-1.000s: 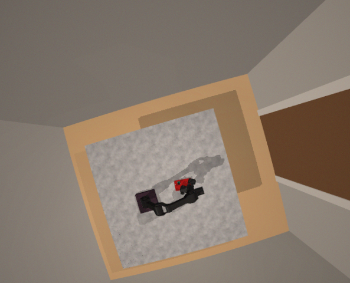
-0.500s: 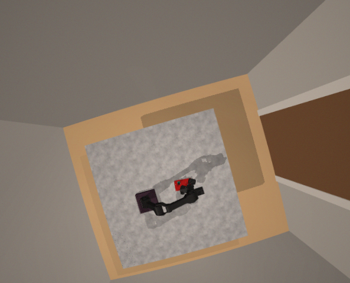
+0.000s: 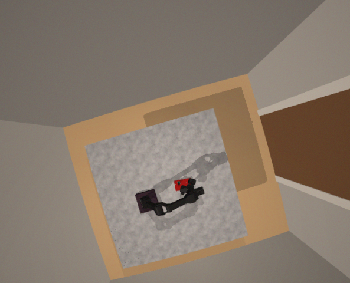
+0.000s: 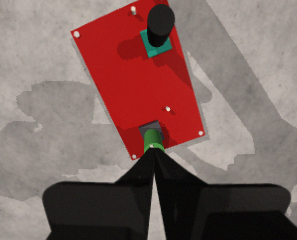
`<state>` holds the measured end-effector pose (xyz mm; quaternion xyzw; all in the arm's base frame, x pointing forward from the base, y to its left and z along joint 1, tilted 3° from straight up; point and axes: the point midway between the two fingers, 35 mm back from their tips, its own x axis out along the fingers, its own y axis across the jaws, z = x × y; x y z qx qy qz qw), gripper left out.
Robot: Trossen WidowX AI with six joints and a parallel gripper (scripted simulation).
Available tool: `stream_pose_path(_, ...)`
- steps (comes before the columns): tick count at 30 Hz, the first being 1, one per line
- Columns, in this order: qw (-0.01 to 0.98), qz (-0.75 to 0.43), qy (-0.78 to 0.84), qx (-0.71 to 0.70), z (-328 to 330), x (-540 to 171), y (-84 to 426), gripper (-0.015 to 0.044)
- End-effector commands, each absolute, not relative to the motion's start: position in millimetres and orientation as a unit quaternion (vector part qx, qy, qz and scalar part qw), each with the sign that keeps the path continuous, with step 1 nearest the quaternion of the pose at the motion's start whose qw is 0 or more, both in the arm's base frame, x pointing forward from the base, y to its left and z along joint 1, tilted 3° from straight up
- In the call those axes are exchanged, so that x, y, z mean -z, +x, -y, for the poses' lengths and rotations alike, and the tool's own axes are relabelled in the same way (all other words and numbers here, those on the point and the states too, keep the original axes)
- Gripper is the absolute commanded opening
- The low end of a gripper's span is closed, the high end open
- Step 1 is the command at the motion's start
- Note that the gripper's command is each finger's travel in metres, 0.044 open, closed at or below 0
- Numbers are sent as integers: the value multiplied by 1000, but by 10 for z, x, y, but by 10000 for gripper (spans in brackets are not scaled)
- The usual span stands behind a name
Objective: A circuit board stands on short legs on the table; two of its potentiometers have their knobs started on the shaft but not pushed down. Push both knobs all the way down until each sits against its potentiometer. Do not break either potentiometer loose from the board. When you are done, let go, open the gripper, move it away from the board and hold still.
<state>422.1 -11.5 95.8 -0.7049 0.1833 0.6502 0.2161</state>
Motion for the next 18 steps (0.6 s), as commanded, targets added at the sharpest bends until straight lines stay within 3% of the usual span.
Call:
stream_pose_path(1, 215, -182, -702, -654, 109, -939, 4240, 0)
stream_pose_path(14, 215, -182, -702, -654, 115, -1140, 4221, 0)
stream_pose_path(18, 215, -185, -701, -655, 118, -1085, 4220, 105)
